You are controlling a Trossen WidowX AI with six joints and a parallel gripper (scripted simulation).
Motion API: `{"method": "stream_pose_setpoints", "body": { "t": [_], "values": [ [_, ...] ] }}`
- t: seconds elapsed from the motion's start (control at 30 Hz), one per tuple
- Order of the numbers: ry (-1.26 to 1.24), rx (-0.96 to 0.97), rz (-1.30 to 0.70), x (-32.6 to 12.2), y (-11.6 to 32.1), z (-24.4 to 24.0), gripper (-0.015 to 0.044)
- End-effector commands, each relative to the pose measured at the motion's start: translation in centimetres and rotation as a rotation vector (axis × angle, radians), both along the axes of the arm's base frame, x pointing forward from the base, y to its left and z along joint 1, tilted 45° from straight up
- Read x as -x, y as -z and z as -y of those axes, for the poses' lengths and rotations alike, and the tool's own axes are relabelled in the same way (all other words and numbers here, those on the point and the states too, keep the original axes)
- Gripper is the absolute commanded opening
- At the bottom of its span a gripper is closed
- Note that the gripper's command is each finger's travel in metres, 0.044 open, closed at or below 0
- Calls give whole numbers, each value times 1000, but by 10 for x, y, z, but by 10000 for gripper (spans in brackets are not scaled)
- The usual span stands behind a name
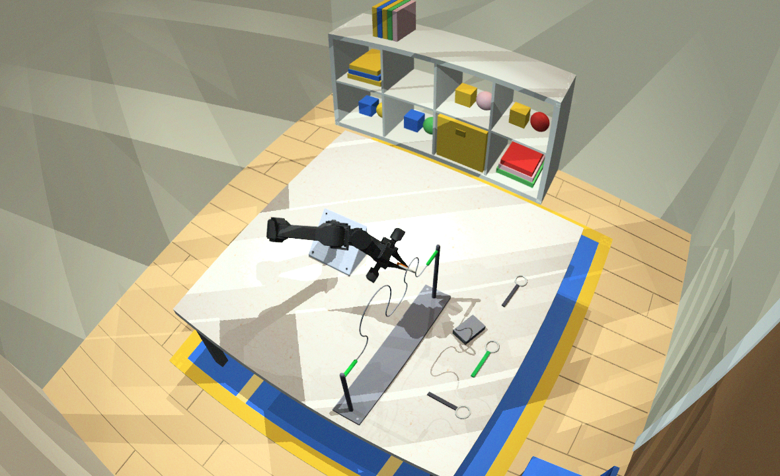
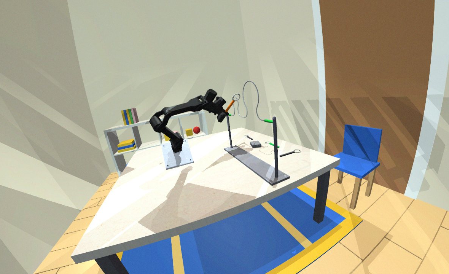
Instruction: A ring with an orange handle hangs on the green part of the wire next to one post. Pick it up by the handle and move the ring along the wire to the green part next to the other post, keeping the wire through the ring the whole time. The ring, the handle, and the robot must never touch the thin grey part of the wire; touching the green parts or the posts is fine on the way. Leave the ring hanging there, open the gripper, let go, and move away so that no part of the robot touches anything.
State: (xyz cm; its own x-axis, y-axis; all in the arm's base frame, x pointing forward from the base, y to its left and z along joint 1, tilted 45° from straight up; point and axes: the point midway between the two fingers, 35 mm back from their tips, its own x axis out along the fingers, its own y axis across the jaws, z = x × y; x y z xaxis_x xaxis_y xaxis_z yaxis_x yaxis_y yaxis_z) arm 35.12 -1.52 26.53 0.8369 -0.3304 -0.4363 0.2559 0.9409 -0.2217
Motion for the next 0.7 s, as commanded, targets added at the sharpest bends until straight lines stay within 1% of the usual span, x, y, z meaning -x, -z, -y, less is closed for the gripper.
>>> {"method": "stream_pose_setpoints", "body": {
  "t": [0.0, 0.67],
  "values": [
    [3, 96, -18, 1, 1, 7, -150],
    [14, 576, -89, 6, -15, 36, -150]
  ]
}}
